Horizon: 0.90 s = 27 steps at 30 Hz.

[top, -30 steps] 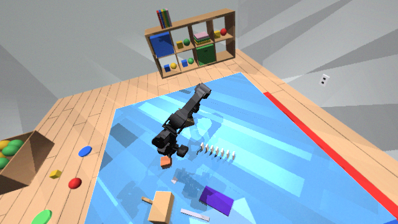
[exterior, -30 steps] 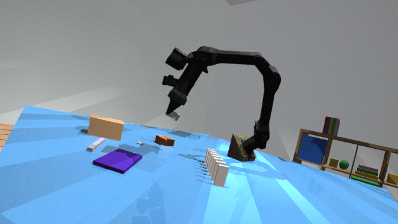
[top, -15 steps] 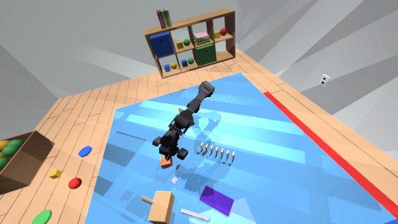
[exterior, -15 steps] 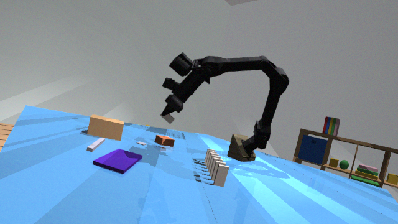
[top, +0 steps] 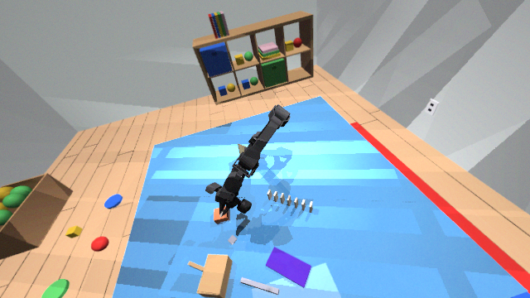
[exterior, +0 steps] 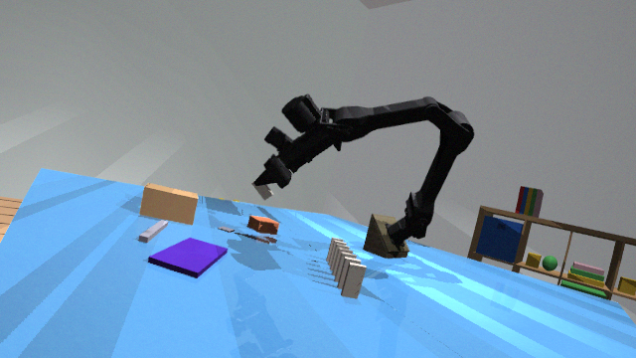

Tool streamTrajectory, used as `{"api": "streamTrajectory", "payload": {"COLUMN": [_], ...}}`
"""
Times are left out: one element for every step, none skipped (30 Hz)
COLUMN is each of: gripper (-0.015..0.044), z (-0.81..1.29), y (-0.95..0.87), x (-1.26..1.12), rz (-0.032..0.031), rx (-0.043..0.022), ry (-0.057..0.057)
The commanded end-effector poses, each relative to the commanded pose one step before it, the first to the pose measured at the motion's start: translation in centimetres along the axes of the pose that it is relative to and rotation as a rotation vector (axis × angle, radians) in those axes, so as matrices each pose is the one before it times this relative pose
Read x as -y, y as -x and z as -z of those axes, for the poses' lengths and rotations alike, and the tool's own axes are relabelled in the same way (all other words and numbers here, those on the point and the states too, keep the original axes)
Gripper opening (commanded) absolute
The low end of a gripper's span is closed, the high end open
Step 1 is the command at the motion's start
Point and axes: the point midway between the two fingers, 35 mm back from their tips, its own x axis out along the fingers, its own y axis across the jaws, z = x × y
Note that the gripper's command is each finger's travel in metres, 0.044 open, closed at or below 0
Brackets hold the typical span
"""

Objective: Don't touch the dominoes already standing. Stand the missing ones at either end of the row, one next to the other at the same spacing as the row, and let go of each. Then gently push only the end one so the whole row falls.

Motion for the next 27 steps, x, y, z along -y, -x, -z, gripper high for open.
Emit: {"api": "streamTrajectory", "payload": {"gripper": [0.0020,0.0020,0.0020,0.0020,0.0020,0.0020,0.0020,0.0020,0.0020,0.0020,0.0020,0.0020,0.0020,0.0020,0.0020,0.0020,0.0020,0.0020,0.0020,0.0020,0.0020,0.0020,0.0020,0.0020,0.0020,0.0020,0.0020], "z": [0.399,0.023,0.024,0.025,0.026,0.026,0.027,0.028,0.028,0.028,0.029,0.029,0.029,0.029,0.028,0.028,0.027,0.027,0.026,0.025,0.024,0.023,0.022,0.021,0.019,0.018,0.016], "y": [-0.107,0.017,0.023,0.028,0.034,0.040,0.046,0.051,0.057,0.063,0.069,0.075,0.081,0.087,0.093,0.099,0.105,0.111,0.117,0.123,0.129,0.135,0.141,0.147,0.153,0.159,0.165], "x": [-0.103,-0.025,-0.026,-0.026,-0.027,-0.027,-0.027,-0.027,-0.028,-0.028,-0.028,-0.028,-0.028,-0.028,-0.028,-0.028,-0.028,-0.028,-0.028,-0.028,-0.028,-0.027,-0.027,-0.027,-0.027,-0.027,-0.027], "rz": [0.00808,0.00054,0.00037,0.00021,0.00004,-0.00012,-0.00029,-0.00045,-0.00062,-0.00078,-0.00095,-0.00111,-0.00127,-0.00144,-0.00160,-0.00176,-0.00192,-0.00208,-0.00224,-0.00240,-0.00256,-0.00272,-0.00287,-0.00303,-0.00318,-0.00334,-0.00349], "rx": [0.05670,0.01402,0.01405,0.01407,0.01409,0.01411,0.01412,0.01413,0.01414,0.01415,0.01416,0.01416,0.01416,0.01416,0.01416,0.01416,0.01415,0.01414,0.01413,0.01411,0.01410,0.01408,0.01406,0.01404,0.01401,0.01398,0.01395], "ry": [-0.0126,-0.0027,-0.0028,-0.0029,-0.0030,-0.0031,-0.0032,-0.0033,-0.0034,-0.0035,-0.0036,-0.0037,-0.0038,-0.0039,-0.0040,-0.0041,-0.0042,-0.0043,-0.0044,-0.0045,-0.0047,-0.0048,-0.0049,-0.0050,-0.0051,-0.0052,-0.0053]}}
